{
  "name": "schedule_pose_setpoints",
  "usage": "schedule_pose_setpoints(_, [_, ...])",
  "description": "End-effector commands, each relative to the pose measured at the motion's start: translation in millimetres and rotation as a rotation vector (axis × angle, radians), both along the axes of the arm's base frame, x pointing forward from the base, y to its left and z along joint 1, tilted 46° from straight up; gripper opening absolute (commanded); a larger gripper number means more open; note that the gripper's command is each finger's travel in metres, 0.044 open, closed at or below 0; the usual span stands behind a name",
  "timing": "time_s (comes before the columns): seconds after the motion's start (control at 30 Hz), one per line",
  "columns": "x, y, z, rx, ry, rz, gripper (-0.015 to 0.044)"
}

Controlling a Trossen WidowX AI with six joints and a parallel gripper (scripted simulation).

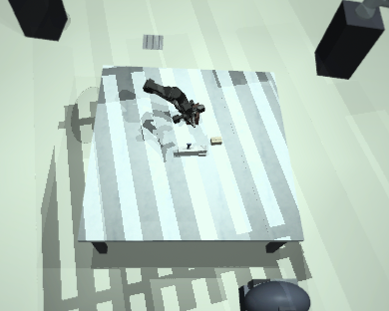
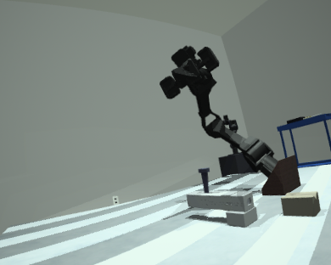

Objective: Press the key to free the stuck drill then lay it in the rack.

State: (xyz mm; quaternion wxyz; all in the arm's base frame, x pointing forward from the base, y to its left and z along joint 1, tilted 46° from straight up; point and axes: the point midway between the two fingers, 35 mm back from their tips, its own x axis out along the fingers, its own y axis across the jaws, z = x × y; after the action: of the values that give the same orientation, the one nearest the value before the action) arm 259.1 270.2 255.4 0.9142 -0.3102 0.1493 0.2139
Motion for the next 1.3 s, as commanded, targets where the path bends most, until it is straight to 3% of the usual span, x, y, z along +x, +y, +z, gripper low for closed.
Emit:
schedule_pose_setpoints(0.0, [23.3, -30.7, -69.9, -0.162, 0.278, -0.241, 0.0000])
schedule_pose_setpoints(0.23, [26.6, -90.4, -126.4, -0.372, 0.548, -0.594, 0.0000])
schedule_pose_setpoints(0.47, [15.2, -151.5, -146.0, -0.613, 0.733, -0.975, 0.0000])
schedule_pose_setpoints(1.27, [16.9, -164.4, -156.4, -0.620, 0.736, -0.985, 0.0000])
